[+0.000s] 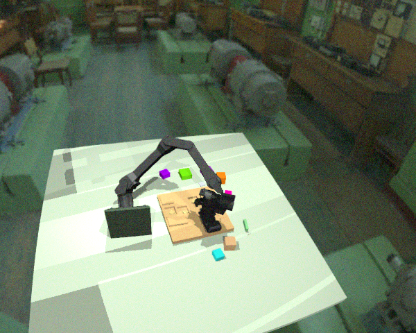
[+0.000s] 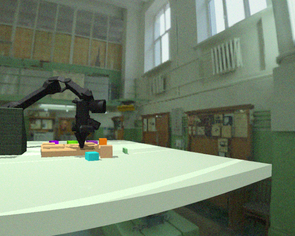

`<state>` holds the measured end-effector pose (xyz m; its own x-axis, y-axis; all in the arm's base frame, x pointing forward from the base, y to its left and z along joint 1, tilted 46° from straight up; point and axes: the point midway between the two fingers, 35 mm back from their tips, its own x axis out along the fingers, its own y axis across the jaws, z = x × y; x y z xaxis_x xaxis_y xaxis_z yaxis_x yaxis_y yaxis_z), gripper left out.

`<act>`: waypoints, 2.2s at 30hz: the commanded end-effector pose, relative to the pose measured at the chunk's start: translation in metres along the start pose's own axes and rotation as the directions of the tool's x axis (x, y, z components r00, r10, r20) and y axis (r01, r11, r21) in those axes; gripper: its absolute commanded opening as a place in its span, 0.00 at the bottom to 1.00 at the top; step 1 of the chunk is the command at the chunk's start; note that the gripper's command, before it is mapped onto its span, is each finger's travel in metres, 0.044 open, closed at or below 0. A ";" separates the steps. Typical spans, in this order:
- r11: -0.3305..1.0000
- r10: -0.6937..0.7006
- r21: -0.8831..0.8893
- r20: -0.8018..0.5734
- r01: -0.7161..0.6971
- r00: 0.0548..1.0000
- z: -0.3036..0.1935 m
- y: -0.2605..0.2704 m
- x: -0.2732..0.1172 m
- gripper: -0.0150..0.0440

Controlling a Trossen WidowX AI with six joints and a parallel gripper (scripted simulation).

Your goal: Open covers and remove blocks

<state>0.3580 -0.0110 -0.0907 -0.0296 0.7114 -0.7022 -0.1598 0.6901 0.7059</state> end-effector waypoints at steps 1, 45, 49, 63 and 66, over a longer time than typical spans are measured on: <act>1.000 0.006 0.002 0.002 -0.006 1.000 0.000 0.006 0.001 0.25; 1.000 0.008 0.003 0.001 -0.008 1.000 0.008 0.055 0.001 0.25; 1.000 0.008 0.002 0.001 -0.008 1.000 0.010 0.059 0.001 0.25; 1.000 0.009 0.002 0.002 -0.009 1.000 0.019 0.071 0.001 0.25; 1.000 0.009 0.002 0.002 -0.009 1.000 0.021 0.074 0.001 0.25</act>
<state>0.3644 0.0393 -0.0412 -0.0297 0.7133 -0.7002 -0.1583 0.6884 0.7079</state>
